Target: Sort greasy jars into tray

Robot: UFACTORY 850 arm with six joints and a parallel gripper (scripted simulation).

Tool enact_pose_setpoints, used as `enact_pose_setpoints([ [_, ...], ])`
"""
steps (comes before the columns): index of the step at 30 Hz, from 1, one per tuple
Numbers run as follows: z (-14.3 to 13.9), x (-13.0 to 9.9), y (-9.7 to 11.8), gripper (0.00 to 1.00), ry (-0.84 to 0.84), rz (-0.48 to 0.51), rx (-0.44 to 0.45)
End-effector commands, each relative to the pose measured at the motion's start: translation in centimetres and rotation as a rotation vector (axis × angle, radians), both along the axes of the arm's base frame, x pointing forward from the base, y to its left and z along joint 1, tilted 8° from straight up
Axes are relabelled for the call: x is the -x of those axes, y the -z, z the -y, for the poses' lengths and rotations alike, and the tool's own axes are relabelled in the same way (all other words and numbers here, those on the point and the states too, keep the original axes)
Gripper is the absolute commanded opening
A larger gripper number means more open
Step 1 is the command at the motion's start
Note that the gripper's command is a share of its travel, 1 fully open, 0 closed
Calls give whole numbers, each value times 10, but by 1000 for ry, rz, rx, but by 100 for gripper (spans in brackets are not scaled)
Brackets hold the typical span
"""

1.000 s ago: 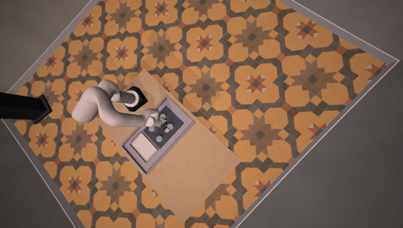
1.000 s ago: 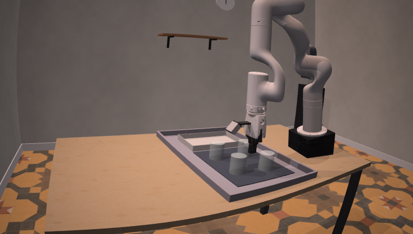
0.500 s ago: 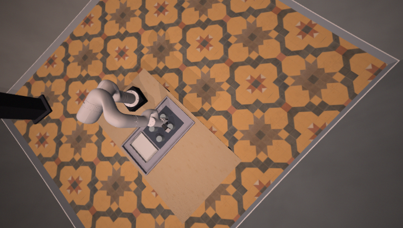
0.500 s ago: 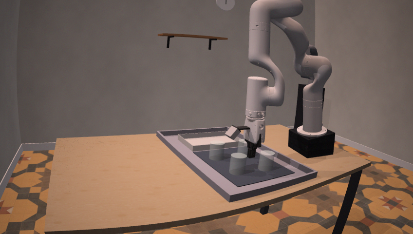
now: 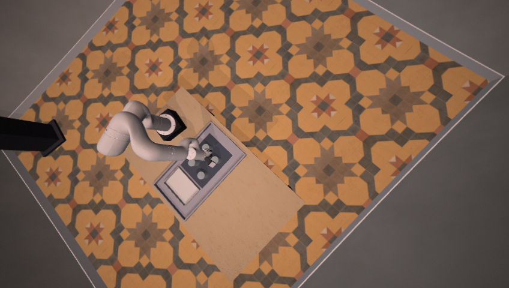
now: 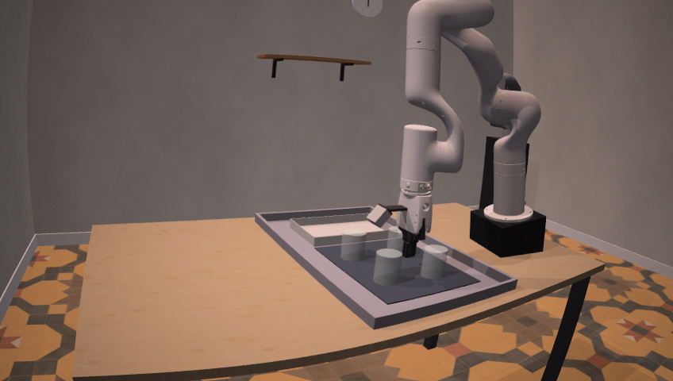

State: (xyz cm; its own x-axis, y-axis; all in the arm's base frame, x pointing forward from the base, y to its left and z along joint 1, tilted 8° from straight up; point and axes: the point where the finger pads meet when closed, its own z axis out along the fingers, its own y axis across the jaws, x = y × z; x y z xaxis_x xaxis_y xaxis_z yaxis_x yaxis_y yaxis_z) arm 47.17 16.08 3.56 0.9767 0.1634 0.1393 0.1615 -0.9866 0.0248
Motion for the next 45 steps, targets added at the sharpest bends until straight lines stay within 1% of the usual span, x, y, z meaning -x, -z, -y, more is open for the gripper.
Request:
enact_pose_setpoints([
  [1, 0, -1, -1, 0, 0, 4, 0],
  [45, -1, -6, -1, 0, 0, 4, 0],
])
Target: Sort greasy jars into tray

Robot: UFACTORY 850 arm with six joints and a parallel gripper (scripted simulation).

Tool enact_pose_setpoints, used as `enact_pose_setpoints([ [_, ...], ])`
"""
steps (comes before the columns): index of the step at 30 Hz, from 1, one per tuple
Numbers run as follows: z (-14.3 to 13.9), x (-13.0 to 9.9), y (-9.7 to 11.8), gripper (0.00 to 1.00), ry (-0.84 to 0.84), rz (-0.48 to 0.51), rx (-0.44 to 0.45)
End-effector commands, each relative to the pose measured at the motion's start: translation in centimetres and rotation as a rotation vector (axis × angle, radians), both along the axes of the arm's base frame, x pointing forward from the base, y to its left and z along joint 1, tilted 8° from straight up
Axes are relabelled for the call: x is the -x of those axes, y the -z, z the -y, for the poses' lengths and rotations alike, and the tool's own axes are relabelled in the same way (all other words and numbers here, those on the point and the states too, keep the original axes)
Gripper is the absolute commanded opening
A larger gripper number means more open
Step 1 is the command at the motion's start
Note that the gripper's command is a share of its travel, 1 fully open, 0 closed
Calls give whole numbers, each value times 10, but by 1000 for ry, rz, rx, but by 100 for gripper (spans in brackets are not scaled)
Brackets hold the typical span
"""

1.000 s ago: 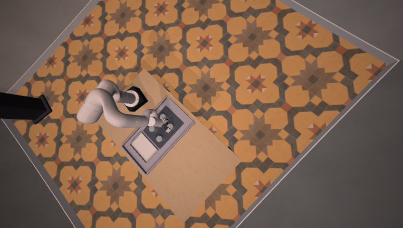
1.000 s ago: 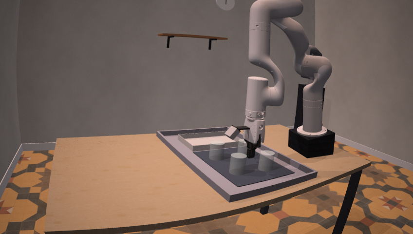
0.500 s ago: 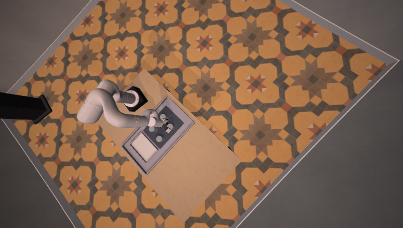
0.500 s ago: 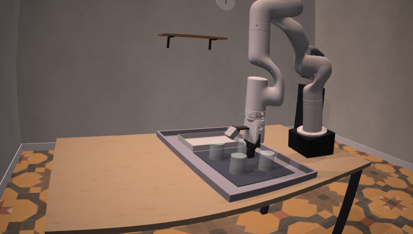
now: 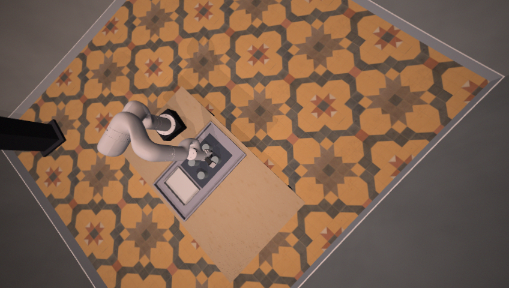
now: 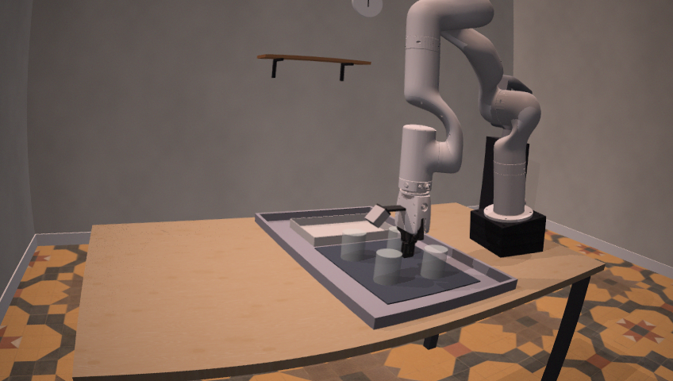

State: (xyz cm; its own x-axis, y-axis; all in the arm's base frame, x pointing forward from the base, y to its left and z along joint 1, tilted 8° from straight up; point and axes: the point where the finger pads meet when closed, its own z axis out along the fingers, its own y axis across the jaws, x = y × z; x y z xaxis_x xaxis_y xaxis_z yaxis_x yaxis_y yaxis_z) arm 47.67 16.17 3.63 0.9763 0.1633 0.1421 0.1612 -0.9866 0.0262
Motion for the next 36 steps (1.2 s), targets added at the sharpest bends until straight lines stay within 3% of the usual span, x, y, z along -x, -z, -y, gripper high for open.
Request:
enact_pose_setpoints([
  [1, 0, -1, -1, 0, 0, 1, -1],
  [36, -1, -5, -1, 0, 0, 1, -1],
])
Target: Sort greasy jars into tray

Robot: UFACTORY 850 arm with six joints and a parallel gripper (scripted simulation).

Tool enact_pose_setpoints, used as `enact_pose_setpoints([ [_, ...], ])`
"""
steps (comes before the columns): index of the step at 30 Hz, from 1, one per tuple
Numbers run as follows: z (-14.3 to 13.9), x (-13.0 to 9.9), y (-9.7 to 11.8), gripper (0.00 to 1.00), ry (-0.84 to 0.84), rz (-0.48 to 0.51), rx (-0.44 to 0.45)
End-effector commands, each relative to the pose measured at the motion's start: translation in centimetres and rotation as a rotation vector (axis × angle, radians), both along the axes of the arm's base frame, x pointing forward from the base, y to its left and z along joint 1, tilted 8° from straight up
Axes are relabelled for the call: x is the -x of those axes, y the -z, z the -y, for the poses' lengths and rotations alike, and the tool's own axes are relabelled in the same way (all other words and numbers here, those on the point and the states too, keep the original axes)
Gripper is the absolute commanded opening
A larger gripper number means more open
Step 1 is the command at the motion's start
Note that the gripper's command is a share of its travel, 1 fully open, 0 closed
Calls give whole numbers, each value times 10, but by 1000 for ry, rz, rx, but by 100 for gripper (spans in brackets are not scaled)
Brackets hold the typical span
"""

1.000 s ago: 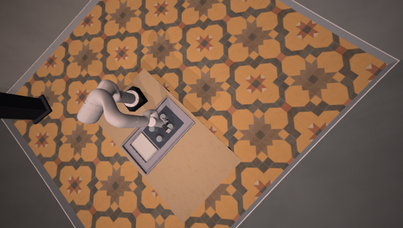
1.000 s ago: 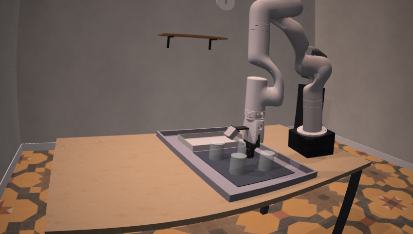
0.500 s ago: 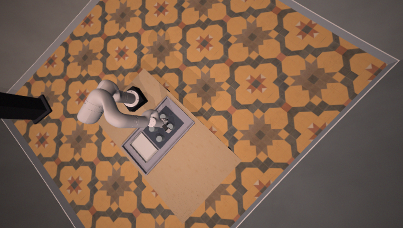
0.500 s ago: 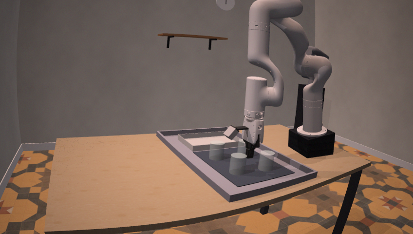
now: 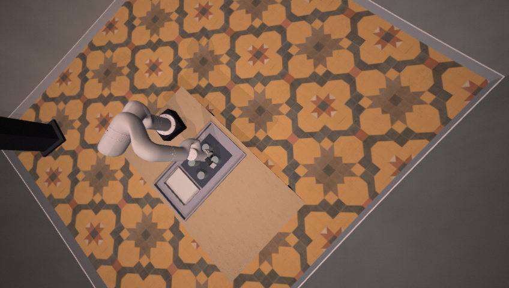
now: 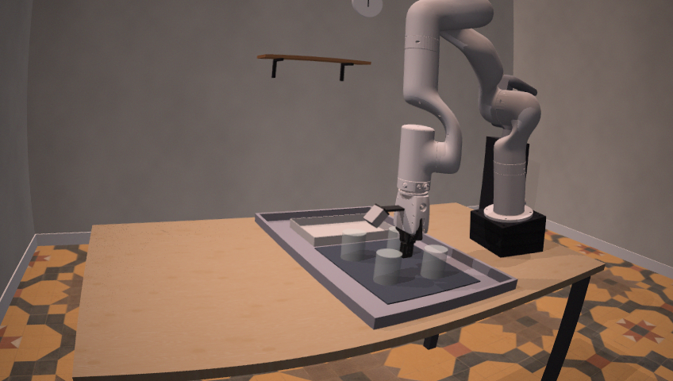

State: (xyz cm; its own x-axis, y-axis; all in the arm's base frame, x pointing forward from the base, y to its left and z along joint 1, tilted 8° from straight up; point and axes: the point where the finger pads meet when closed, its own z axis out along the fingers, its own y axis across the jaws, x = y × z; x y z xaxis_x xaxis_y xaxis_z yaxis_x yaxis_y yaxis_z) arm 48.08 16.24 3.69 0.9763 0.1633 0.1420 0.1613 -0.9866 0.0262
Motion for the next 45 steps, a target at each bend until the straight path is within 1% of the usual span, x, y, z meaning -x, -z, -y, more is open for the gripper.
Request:
enact_pose_setpoints([
  [1, 0, -1, -1, 0, 0, 1, -1],
  [45, -1, -6, -2, 0, 0, 1, -1],
])
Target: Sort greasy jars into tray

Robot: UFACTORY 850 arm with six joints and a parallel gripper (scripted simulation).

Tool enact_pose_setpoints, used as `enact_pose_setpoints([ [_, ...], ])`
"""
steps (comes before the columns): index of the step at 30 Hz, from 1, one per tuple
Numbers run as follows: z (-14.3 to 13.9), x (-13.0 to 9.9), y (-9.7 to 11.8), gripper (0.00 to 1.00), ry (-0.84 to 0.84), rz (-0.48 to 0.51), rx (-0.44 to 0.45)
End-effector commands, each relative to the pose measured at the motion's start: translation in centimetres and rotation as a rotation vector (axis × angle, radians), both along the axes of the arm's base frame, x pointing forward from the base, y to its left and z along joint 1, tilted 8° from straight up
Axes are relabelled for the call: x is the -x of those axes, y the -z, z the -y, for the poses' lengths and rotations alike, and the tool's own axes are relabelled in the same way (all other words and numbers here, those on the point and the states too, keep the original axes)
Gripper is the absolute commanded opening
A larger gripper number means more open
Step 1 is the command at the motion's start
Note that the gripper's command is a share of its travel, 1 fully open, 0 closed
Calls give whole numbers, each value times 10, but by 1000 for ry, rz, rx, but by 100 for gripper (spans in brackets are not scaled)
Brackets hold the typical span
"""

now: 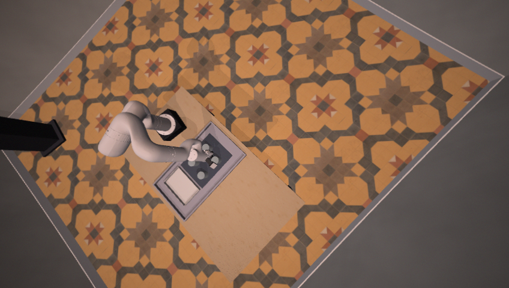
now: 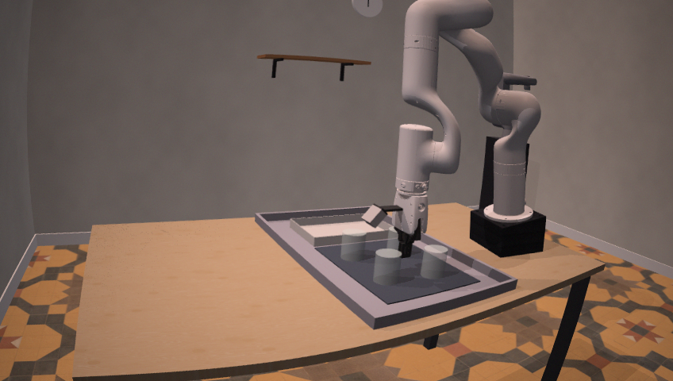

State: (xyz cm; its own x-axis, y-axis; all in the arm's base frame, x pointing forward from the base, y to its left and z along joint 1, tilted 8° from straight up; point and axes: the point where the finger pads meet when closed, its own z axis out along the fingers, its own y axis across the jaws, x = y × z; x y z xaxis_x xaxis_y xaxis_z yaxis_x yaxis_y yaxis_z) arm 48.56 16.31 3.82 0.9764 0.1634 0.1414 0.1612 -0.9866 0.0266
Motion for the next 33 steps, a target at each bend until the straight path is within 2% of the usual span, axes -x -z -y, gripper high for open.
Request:
enact_pose_setpoints([
  [1, 0, -1, -1, 0, 0, 2, -1],
  [33, -1, -4, -5, 0, 0, 2, -1],
])
